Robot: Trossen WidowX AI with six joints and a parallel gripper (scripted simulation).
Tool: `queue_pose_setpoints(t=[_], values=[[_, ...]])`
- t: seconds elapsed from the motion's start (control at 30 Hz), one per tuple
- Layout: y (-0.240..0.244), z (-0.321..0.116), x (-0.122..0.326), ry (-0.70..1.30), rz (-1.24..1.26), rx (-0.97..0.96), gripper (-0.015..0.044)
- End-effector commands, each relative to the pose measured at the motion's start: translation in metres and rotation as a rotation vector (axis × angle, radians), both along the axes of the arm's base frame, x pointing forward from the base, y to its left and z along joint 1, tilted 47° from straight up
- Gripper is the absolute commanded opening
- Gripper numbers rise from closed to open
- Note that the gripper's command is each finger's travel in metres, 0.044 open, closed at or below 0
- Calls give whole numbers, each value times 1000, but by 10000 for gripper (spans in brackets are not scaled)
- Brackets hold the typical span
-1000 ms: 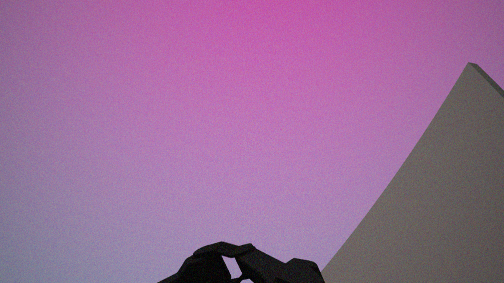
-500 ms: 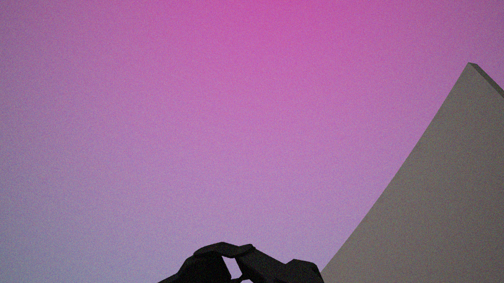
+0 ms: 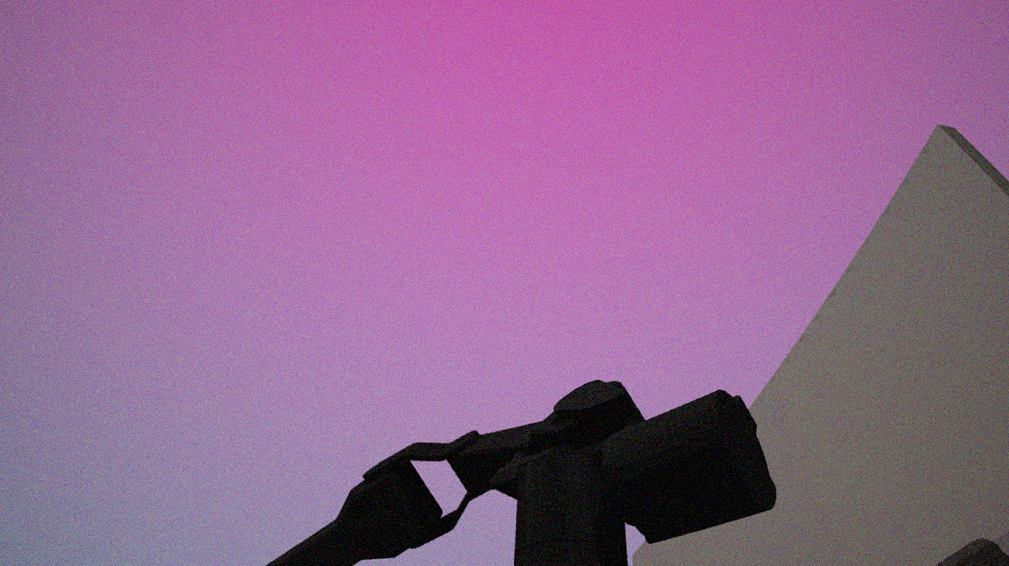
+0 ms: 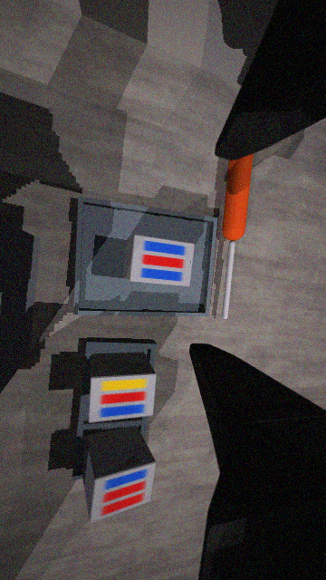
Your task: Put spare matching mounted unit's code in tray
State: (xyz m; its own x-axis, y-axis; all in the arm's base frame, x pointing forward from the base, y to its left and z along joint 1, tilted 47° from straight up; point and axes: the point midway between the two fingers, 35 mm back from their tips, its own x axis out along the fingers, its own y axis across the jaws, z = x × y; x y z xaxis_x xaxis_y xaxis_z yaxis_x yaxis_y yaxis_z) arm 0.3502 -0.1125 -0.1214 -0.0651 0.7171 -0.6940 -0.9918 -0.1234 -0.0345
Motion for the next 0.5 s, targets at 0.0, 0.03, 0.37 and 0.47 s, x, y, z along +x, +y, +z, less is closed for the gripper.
queue_pose_setpoints(t=[0.0, 0.03, 0.37, 0.47], values=[[-12, 15, -2, 5, 13, 3, 440], [-12, 15, -2, 5, 13, 3, 440], [-13, 13, 2, -13, -8, -7, 440], [-13, 13, 2, -13, -8, -7, 440]])
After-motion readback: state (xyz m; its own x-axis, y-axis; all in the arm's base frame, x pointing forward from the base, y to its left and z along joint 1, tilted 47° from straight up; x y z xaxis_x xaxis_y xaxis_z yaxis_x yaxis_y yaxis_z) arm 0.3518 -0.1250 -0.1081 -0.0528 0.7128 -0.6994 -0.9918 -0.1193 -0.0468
